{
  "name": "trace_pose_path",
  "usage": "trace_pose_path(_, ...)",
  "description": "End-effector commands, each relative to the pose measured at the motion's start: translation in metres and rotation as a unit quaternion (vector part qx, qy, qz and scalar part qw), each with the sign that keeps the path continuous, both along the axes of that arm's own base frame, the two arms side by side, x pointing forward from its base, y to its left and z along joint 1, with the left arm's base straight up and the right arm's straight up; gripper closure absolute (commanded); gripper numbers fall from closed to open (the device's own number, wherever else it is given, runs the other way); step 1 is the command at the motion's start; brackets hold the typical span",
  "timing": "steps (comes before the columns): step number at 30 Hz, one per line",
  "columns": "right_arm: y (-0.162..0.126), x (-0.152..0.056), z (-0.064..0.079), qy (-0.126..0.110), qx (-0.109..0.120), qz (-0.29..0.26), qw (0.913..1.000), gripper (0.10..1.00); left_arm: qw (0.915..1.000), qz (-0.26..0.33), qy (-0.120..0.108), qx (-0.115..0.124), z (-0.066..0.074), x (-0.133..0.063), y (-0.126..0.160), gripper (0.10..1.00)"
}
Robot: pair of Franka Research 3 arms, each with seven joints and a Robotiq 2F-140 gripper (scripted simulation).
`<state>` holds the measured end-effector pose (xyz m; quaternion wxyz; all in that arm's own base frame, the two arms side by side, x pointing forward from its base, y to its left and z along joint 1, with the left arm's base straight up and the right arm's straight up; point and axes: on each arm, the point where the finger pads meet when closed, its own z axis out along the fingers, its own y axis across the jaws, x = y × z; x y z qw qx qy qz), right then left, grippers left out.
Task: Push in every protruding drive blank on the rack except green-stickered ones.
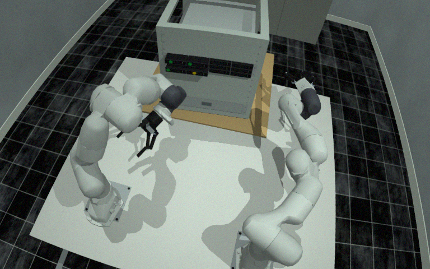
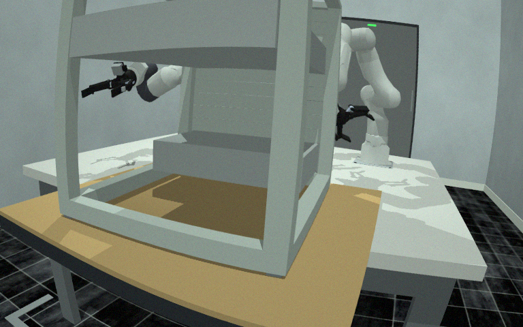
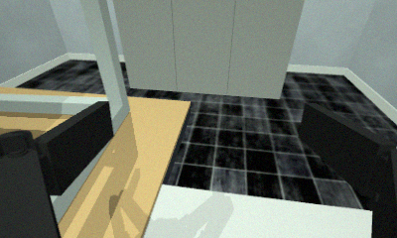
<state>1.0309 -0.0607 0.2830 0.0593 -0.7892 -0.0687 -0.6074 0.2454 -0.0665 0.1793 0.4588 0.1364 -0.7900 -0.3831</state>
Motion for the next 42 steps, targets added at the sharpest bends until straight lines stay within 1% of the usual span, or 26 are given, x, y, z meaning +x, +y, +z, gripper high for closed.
trace_pose_path(1, 0.0, 0.0, 0.0, 0.0, 0.0, 0.0, 1.0, 0.098, 0.9987, 0.049, 0.006, -0.013, -0.001, 0.006, 0.025, 0.098)
trace_pose_path(5, 0.0, 0.0, 0.0, 0.0, 0.0, 0.0, 1.0, 0.098, 0.9938, 0.11, 0.005, -0.013, -0.001, 0.01, 0.056, 0.098)
trace_pose_path(9, 0.0, 0.0, 0.0, 0.0, 0.0, 0.0, 1.0, 0.098, 0.9851, 0.172, 0.004, -0.014, -0.001, 0.009, 0.088, 0.098)
trace_pose_path(11, 0.0, 0.0, 0.0, 0.0, 0.0, 0.0, 1.0, 0.098, 0.9851, 0.172, 0.004, -0.014, -0.001, 0.009, 0.088, 0.098)
trace_pose_path(12, 0.0, 0.0, 0.0, 0.0, 0.0, 0.0, 1.0, 0.098, 0.9823, 0.187, 0.004, -0.014, -0.001, 0.008, 0.096, 0.098)
trace_pose_path(15, 0.0, 0.0, 0.0, 0.0, 0.0, 0.0, 1.0, 0.098, 0.9725, 0.233, 0.003, -0.014, -0.001, 0.004, 0.119, 0.098)
trace_pose_path(19, 0.0, 0.0, 0.0, 0.0, 0.0, 0.0, 1.0, 0.098, 0.9562, 0.292, 0.002, -0.014, -0.001, -0.004, 0.15, 0.098)
trace_pose_path(22, 0.0, 0.0, 0.0, 0.0, 0.0, 0.0, 1.0, 0.098, 0.9417, 0.336, 0.002, -0.014, -0.001, -0.013, 0.172, 0.098)
trace_pose_path(26, 0.0, 0.0, 0.0, 0.0, 0.0, 0.0, 1.0, 0.098, 0.9197, 0.392, 0.001, -0.014, -0.001, -0.027, 0.199, 0.098)
trace_pose_path(28, 0.0, 0.0, 0.0, 0.0, 0.0, 0.0, 1.0, 0.098, 0.9197, 0.392, 0.001, -0.014, -0.001, -0.027, 0.199, 0.098)
trace_pose_path(34, 0.0, 0.0, 0.0, 0.0, 0.0, 0.0, 1.0, 0.098, 0.8817, 0.472, 0.0, -0.014, -0.001, -0.054, 0.235, 0.098)
trace_pose_path(42, 0.0, 0.0, 0.0, 0.0, 0.0, 0.0, 1.0, 0.098, 0.825, 0.565, -0.002, -0.014, -0.001, -0.095, 0.273, 0.098)
